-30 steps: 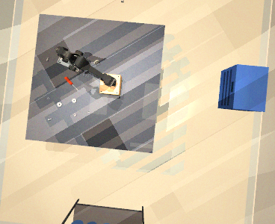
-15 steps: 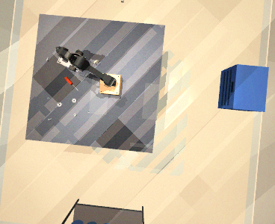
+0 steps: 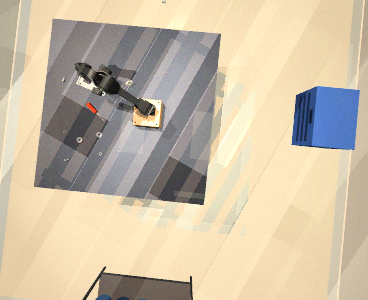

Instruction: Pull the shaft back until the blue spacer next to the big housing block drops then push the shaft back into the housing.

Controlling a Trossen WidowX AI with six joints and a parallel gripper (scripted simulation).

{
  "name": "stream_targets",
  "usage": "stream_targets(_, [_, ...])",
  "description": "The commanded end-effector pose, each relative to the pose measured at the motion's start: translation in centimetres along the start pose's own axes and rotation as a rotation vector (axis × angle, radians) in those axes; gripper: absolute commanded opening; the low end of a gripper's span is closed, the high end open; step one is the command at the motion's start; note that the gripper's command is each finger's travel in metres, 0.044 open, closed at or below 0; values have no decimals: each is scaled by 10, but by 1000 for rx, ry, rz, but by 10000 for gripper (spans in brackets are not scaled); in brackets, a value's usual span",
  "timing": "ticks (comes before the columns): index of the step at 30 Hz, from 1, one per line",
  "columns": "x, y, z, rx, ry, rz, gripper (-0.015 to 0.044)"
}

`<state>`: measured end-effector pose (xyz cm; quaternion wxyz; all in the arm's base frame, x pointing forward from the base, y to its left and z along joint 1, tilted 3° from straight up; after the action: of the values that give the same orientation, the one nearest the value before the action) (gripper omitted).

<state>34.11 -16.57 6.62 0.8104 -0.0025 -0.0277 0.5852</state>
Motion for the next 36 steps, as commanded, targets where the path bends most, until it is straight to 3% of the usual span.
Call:
stream_targets(1, [0,1,0,1,2,1,0])
stream_targets(36, [0,5,0,1,2,1,0])
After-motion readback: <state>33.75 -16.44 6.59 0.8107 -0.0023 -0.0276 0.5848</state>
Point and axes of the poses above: the point midway between the two fingers, 35 mm back from their tips, its own z axis back along the fingers, its own x axis across the jaws, y = z × x, the point moved 6 cm from there along z, back along the fingers, and after that the axes turned 1 degree about z, right-handed, at the moved point
